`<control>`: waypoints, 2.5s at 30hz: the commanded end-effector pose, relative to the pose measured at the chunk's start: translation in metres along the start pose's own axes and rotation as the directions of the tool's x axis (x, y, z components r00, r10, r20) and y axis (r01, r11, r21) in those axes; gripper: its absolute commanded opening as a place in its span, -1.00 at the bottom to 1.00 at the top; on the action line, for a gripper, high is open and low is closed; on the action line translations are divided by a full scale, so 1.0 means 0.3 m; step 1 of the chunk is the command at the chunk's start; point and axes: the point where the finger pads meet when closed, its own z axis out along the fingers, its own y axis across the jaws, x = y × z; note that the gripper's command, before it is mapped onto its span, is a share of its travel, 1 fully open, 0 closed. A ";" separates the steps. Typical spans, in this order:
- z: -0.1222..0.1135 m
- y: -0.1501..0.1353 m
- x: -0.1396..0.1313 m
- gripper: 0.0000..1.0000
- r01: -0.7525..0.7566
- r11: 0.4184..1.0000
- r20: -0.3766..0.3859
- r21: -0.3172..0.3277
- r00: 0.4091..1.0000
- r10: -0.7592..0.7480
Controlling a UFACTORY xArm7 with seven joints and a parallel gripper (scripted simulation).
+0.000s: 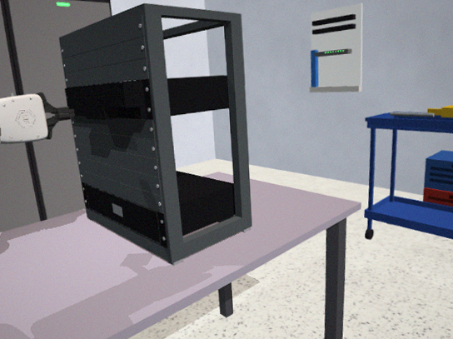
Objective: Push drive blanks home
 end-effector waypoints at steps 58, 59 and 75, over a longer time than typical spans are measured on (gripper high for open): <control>0.170 -0.027 0.016 -1.00 -0.023 1.000 0.007 0.013 1.000 0.023; 0.170 -0.027 0.016 -1.00 -0.023 1.000 0.007 0.013 1.000 0.023; 0.202 -0.027 0.016 -1.00 -0.023 1.000 0.007 0.013 1.000 0.023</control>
